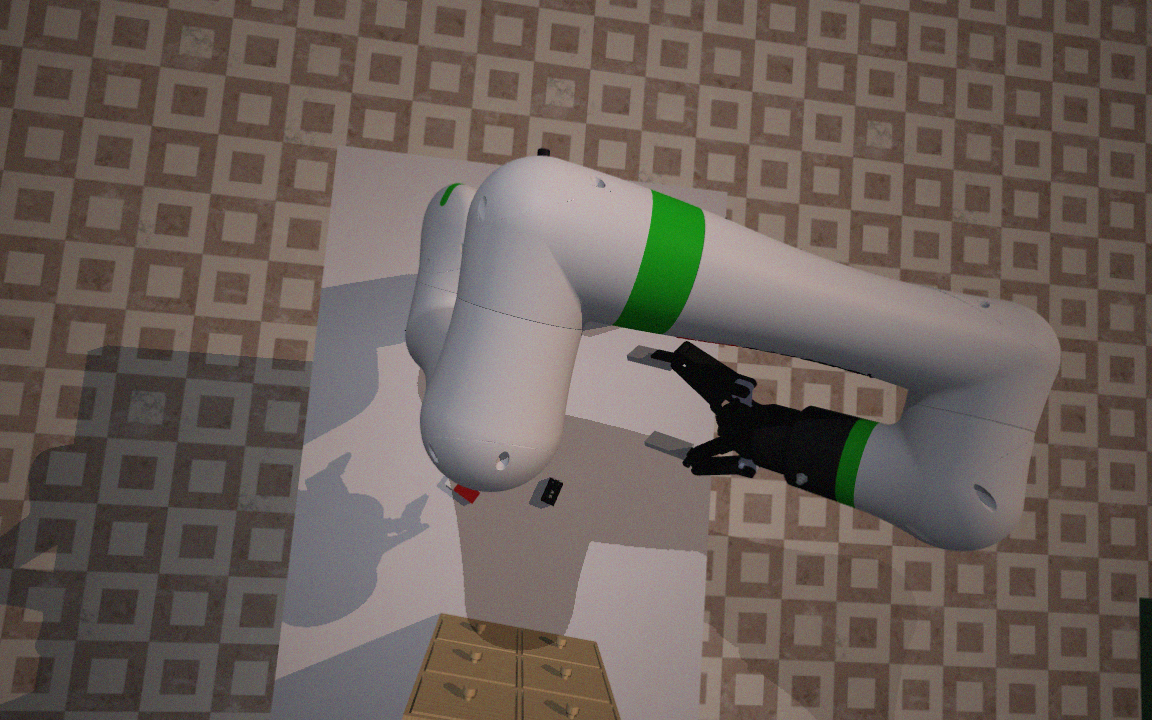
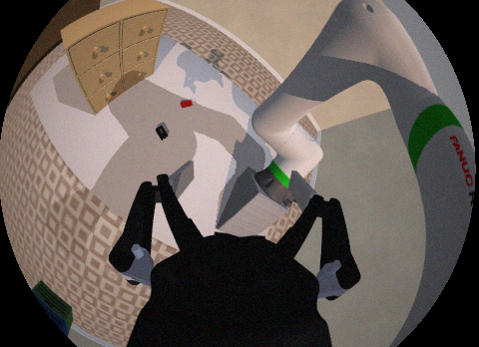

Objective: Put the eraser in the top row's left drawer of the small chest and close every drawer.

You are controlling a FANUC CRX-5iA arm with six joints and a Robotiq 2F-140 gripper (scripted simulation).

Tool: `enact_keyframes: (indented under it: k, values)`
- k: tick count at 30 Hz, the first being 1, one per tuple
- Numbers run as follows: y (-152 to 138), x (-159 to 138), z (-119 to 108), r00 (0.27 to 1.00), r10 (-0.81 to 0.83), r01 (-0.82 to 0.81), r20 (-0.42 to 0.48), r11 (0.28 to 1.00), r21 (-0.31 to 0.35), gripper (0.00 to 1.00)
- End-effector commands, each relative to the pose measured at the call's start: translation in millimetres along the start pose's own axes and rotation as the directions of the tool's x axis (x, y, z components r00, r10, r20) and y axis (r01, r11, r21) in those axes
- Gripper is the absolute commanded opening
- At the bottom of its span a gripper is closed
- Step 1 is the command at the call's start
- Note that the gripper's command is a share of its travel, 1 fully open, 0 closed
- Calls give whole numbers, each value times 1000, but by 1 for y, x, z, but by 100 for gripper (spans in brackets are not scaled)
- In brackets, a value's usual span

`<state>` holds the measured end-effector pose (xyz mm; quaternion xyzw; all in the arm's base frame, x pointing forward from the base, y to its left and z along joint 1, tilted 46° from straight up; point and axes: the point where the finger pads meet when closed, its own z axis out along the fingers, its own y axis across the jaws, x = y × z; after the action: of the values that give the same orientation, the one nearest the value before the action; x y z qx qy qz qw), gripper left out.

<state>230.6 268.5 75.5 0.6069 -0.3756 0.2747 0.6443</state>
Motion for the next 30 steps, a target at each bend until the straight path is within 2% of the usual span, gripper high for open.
enact_keyframes:
  k: [1, 18, 19, 21, 22, 23, 24, 26, 27, 29, 30]
  values:
    - [0, 0, 0, 1000, 0, 0, 0, 1000, 0, 100]
    - [-1, 1, -1, 1000, 4, -4, 6, 1000, 5, 100]
    - [-8, 6, -3, 999, 26, -27, 40, 999, 29, 100]
    - [-43, 38, -20, 966, 135, -167, 223, 977, 131, 100]
    - [-43, 38, -20, 965, 136, -169, 225, 977, 132, 100]
    - [-59, 58, -30, 945, 169, -217, 280, 964, 151, 100]
    - [-66, 67, -33, 928, 189, -252, 322, 953, 167, 100]
    - [-67, 67, -33, 911, 205, -282, 357, 942, 180, 100]
    - [-88, 100, -46, 855, 252, -373, 453, 907, 198, 100]
    - [-90, 103, -47, 834, 264, -401, 484, 893, 205, 100]
    - [-104, 134, -56, 767, 299, -485, 567, 850, 207, 100]
